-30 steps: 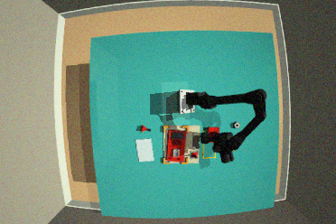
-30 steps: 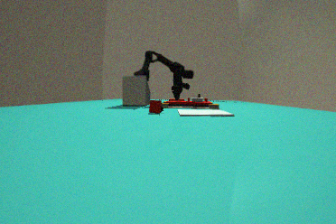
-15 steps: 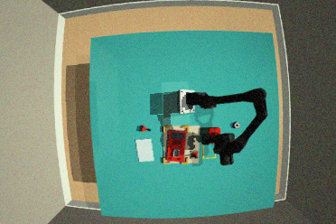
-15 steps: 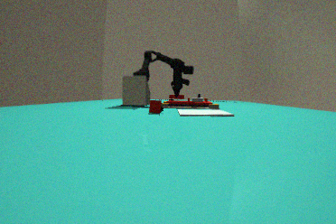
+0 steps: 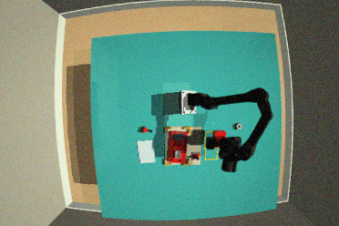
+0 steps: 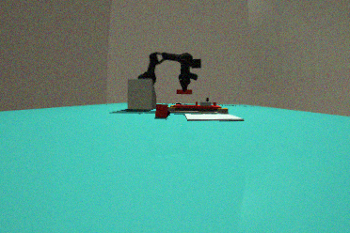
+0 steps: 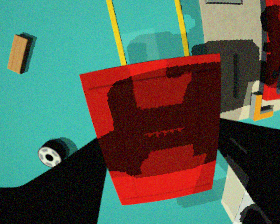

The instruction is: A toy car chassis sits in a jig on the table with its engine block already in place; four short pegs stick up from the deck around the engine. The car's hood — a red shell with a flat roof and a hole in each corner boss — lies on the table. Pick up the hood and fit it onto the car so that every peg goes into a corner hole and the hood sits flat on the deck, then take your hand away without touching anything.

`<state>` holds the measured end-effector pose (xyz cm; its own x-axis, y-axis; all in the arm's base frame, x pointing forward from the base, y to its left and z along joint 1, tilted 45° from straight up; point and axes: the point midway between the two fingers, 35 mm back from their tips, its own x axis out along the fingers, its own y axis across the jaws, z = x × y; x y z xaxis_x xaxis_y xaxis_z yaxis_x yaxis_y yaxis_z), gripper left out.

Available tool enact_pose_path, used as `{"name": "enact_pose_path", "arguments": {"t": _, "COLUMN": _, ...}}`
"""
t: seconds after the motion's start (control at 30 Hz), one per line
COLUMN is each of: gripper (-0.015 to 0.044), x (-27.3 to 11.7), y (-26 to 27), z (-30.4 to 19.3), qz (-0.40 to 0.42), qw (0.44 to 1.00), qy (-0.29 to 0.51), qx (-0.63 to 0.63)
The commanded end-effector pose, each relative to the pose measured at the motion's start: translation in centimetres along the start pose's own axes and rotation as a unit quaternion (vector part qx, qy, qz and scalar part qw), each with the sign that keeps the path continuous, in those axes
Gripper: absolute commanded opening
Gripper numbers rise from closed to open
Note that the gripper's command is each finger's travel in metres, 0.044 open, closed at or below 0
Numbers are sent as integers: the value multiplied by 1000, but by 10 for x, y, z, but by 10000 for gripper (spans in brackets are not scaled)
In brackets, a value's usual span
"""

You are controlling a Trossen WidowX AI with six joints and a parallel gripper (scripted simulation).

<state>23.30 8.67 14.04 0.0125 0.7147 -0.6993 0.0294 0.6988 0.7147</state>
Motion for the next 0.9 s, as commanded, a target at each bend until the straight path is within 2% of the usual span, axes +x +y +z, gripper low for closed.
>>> {"name": "enact_pose_path", "arguments": {"t": 0.0, "gripper": 0, "x": -11, "y": 1, "z": 1, "qz": 0, "qw": 1000, "qy": -1, "qx": -3}}
{"name": "enact_pose_path", "arguments": {"t": 0.23, "gripper": 0, "x": -11, "y": -4, "z": 5, "qz": -1, "qw": 1000, "qy": -1, "qx": 0}}
{"name": "enact_pose_path", "arguments": {"t": 0.87, "gripper": 0, "x": -16, "y": -65, "z": 58, "qz": -19, "qw": 1000, "qy": -1, "qx": 3}}
